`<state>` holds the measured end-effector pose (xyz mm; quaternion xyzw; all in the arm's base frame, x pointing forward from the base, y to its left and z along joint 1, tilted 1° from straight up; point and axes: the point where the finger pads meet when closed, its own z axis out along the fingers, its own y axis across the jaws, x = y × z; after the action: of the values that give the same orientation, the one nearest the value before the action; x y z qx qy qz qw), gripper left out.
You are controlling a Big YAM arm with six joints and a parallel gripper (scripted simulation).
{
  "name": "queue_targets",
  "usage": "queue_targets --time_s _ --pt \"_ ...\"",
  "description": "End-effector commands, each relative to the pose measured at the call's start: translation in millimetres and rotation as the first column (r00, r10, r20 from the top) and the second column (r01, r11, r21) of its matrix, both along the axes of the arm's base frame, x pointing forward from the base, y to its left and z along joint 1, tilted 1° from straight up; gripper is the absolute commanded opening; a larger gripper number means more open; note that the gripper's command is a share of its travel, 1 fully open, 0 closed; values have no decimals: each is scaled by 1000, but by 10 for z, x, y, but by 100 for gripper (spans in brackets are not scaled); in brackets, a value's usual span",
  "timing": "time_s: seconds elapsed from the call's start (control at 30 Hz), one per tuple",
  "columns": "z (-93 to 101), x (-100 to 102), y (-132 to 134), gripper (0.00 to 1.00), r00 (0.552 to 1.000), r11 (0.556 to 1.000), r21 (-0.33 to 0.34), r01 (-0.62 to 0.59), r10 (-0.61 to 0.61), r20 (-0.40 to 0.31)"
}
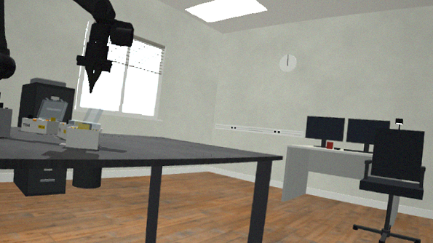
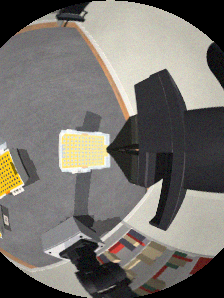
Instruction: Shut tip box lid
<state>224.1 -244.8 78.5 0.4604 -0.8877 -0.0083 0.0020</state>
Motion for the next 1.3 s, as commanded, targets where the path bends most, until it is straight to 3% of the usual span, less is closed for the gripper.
queue_targets --time_s 0.0,0.77,0.83,1.17,1.27 --pt "24 -23 -43 0 1000 1000 -27 -7 8 26" --pt "-445 -303 157 0 1000 1000 -21 -7 8 19" --pt "-386 -218 112 0 1000 1000 -27 -7 8 25" --pt "-387 -218 112 0 1000 1000 -27 -7 8 25" --pt "-556 -291 199 0 1000 1000 -4 -20 20 5"
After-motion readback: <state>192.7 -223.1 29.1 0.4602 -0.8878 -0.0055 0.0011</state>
